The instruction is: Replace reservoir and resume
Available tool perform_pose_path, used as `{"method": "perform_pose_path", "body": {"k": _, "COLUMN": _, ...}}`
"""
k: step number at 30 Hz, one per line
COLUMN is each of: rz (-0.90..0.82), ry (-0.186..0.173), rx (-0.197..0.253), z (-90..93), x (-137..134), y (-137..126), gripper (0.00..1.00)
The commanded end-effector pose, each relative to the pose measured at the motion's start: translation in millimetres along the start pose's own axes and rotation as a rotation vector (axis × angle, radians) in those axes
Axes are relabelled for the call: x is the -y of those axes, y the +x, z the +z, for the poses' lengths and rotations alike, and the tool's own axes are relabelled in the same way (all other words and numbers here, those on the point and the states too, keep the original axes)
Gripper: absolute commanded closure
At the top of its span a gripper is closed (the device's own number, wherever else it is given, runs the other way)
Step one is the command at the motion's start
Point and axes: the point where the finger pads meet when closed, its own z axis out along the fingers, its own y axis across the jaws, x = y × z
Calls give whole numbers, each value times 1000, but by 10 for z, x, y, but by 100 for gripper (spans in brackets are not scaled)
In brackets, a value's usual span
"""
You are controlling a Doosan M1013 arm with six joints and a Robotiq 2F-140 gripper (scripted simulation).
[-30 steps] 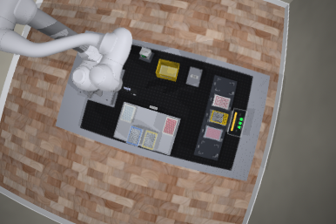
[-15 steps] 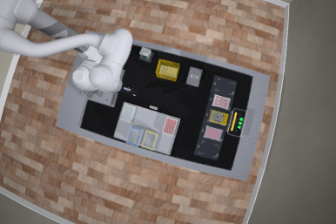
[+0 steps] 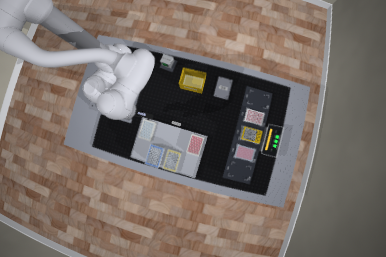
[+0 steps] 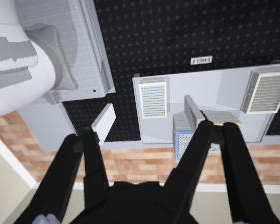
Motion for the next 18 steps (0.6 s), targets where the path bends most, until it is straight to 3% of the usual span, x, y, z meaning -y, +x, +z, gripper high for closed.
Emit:
{"method": "perform_pose_path", "body": {"k": 1, "rz": 47, "ry": 1, "rx": -6, "z": -1, "x": -1, "y": -227, "gripper": 23}}
{"method": "perform_pose_path", "body": {"k": 15, "rz": 47, "ry": 1, "rx": -6, "z": 2, "x": 11, "y": -826, "gripper": 23}}
{"method": "perform_pose_path", "body": {"k": 18, "rz": 47, "ry": 1, "rx": -6, "z": 3, "x": 11, "y": -834, "gripper": 23}}
